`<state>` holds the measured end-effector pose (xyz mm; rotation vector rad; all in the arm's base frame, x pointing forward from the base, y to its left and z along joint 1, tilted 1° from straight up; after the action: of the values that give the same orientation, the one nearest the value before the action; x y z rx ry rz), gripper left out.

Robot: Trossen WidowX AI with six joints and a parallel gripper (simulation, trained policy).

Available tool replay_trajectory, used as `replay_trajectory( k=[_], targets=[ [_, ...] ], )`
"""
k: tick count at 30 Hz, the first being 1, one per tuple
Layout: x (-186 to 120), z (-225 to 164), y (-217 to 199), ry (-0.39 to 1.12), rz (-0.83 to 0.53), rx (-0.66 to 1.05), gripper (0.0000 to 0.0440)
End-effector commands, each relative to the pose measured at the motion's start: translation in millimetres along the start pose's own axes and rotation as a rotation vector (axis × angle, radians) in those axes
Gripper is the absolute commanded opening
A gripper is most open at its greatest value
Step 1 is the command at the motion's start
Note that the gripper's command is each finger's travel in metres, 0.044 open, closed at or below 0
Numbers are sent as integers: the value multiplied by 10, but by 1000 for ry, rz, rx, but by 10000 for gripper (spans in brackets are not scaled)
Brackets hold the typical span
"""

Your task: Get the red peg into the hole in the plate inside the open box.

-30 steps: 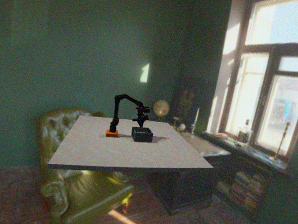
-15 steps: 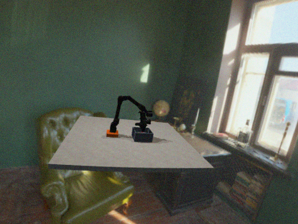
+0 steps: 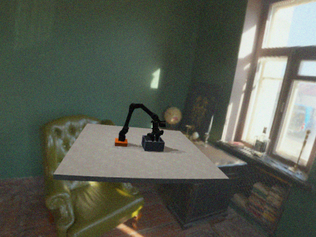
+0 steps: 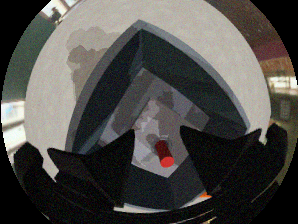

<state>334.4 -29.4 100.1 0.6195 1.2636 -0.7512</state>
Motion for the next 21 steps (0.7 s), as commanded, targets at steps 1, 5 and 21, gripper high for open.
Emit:
replay_trajectory(
  k=[1,5,21],
  targets=[
    [-29,64,78,18,16,-8,333],
    [-102,145,189,40,44,-10,438],
    [-473,355,700,65,203,-54,440]
  ],
)
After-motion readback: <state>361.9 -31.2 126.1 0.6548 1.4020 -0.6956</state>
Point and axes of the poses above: the point midway between the two fingers, 35 mm back from their tips, its own x axis out along the fingers, its own y axis across the jaws, z = x × y, the point moved 3 cm from there along -x, back along the fingers, and after that the axes turned 7 degrees about x, right-handed, at the moved point
